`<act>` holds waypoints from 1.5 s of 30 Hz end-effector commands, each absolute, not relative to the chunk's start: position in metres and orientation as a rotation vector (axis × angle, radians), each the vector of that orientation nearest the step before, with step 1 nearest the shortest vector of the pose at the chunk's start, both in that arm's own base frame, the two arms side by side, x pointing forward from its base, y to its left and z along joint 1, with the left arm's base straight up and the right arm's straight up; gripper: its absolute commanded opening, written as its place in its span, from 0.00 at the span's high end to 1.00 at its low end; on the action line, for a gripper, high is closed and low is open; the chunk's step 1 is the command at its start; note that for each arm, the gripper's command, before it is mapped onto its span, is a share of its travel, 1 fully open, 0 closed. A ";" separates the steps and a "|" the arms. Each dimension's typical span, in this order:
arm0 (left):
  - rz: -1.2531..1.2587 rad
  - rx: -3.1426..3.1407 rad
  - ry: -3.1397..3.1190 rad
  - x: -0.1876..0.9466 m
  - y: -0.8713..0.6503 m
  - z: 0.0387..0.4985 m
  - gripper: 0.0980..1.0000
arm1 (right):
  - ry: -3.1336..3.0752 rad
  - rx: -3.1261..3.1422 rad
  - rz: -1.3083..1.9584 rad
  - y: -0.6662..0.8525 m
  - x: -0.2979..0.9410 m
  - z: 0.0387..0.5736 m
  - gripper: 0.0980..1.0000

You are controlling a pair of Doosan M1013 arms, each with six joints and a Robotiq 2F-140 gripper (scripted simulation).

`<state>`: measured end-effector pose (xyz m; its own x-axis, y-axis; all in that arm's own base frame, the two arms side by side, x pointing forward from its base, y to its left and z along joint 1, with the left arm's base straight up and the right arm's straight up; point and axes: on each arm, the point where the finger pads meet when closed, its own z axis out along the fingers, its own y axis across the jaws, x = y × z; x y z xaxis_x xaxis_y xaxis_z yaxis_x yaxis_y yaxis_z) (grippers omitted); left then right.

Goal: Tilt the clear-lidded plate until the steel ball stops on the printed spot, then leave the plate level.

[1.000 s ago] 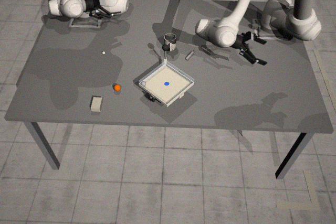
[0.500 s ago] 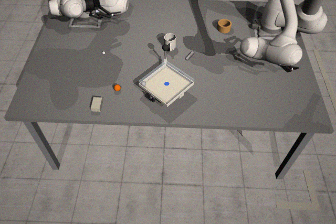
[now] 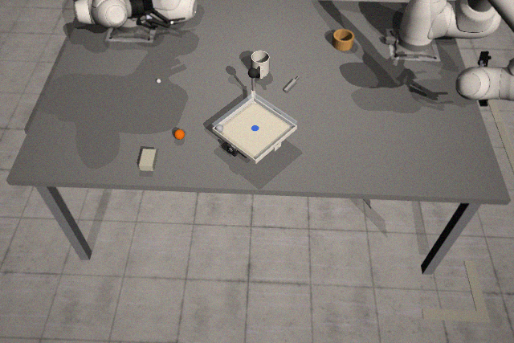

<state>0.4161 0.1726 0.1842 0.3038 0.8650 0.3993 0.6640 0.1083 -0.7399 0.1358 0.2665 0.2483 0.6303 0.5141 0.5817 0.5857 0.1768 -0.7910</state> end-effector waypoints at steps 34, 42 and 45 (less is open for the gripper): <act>1.263 -2.010 -1.965 0.120 0.343 0.139 0.00 | -0.981 -1.464 -0.065 0.266 0.136 0.249 0.00; 1.296 -2.097 -2.090 0.081 0.344 0.134 0.00 | -0.981 -1.464 -0.065 0.266 0.136 0.249 0.00; 1.297 -2.138 -2.150 0.063 0.343 0.132 0.00 | -0.981 -1.464 -0.065 0.266 0.136 0.249 0.00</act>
